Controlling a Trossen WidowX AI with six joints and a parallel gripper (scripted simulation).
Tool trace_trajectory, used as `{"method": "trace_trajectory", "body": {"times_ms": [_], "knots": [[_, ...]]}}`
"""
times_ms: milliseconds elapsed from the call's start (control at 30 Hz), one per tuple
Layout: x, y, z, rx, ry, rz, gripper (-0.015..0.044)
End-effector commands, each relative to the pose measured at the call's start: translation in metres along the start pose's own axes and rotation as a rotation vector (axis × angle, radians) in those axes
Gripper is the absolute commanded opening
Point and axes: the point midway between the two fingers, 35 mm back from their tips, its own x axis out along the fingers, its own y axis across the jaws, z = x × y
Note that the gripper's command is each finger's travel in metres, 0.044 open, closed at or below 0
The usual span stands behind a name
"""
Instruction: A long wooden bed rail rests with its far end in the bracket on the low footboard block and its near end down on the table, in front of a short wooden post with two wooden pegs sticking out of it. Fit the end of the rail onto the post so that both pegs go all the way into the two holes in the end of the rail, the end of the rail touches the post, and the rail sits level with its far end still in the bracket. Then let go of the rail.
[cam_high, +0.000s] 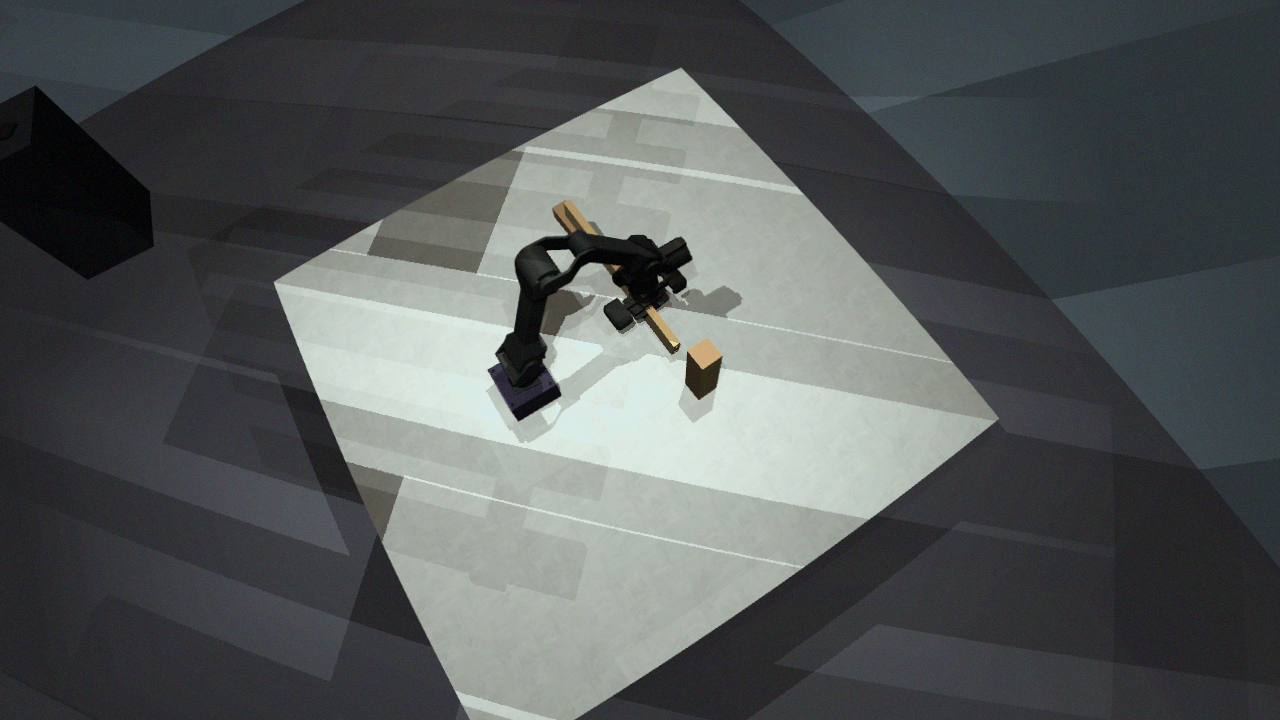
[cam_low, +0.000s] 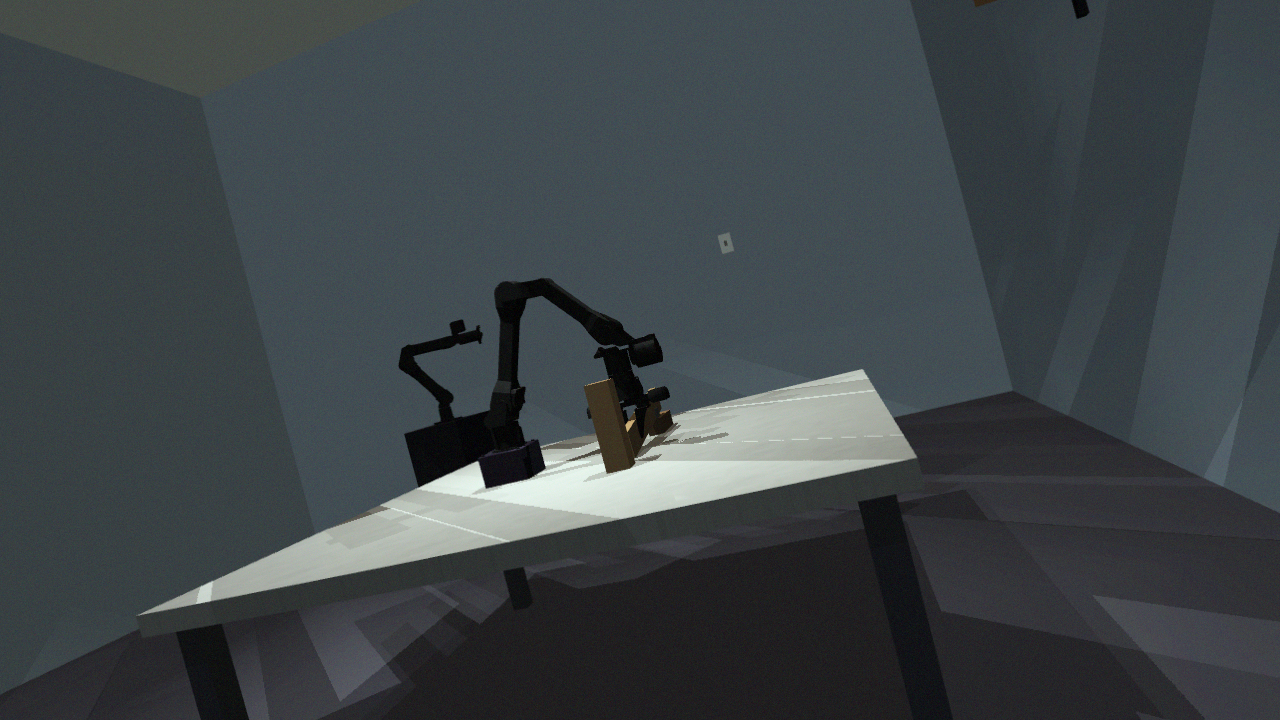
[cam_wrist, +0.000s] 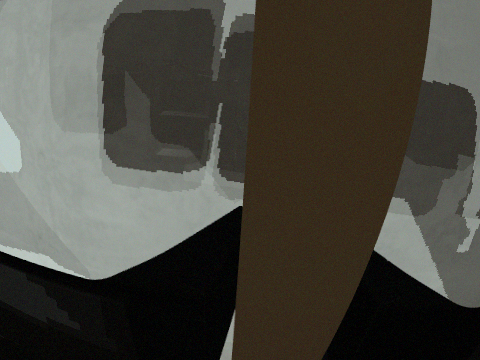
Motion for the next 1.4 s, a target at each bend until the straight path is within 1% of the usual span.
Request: {"method": "trace_trajectory", "body": {"times_ms": [0,100,467,1367], "knots": [[0.002,0.000,0.001,-0.002,-0.006,0.003,0.0020],[0.002,0.000,0.001,-0.002,-0.006,0.003,0.0000],[0.002,0.000,0.001,-0.002,-0.006,0.003,0.0000],[-0.014,-0.002,0.000,-0.002,-0.006,0.003,0.0000]]}}
